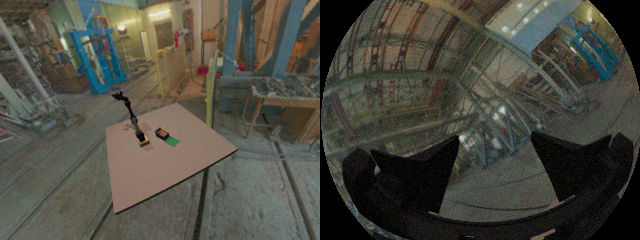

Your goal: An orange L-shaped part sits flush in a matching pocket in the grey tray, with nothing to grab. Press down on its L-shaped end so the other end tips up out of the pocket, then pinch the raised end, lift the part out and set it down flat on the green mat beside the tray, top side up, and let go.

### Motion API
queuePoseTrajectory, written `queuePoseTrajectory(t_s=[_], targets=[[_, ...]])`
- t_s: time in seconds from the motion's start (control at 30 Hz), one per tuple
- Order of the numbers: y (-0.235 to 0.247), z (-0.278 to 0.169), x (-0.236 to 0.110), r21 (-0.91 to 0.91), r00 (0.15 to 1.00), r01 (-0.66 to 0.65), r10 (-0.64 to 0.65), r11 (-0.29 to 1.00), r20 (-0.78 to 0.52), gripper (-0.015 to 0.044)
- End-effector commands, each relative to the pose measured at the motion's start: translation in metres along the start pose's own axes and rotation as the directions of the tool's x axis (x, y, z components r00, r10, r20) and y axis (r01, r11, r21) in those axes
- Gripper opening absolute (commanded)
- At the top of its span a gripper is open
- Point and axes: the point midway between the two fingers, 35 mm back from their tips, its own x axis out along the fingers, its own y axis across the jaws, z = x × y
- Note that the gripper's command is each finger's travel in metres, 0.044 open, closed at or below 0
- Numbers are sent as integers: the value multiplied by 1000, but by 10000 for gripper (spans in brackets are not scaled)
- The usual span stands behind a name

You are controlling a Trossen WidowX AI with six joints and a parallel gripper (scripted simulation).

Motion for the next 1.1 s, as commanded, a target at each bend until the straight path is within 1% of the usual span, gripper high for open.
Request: queuePoseTrajectory(t_s=[0.0,0.07,0.17,0.23,0.27,0.4,0.5,0.6,0.67,0.73,0.8,0.87,0.93,1.07], targets=[[4,0,2,-5,1000,-8,8,1000,1,374],[20,0,9,12,999,-40,40,999,10,321],[80,-1,29,4,986,-161,161,987,34,242],[99,-4,35,-15,980,-196,196,981,31,190],[108,-1,37,-30,975,-213,214,977,53,180],[176,-12,50,-51,934,-352,355,934,46,180],[232,-22,53,-59,880,-470,473,881,45,180],[290,-26,45,-93,804,-585,591,806,67,180],[316,-32,40,-122,762,-634,644,763,67,180],[346,-39,31,-112,710,-693,701,712,58,180],[360,-41,25,-130,680,-720,731,681,63,180],[391,-48,13,-124,614,-778,787,616,60,180],[432,-56,-8,-115,509,-851,859,512,58,180],[482,-64,-46,-96,355,-928,933,360,62,180]])
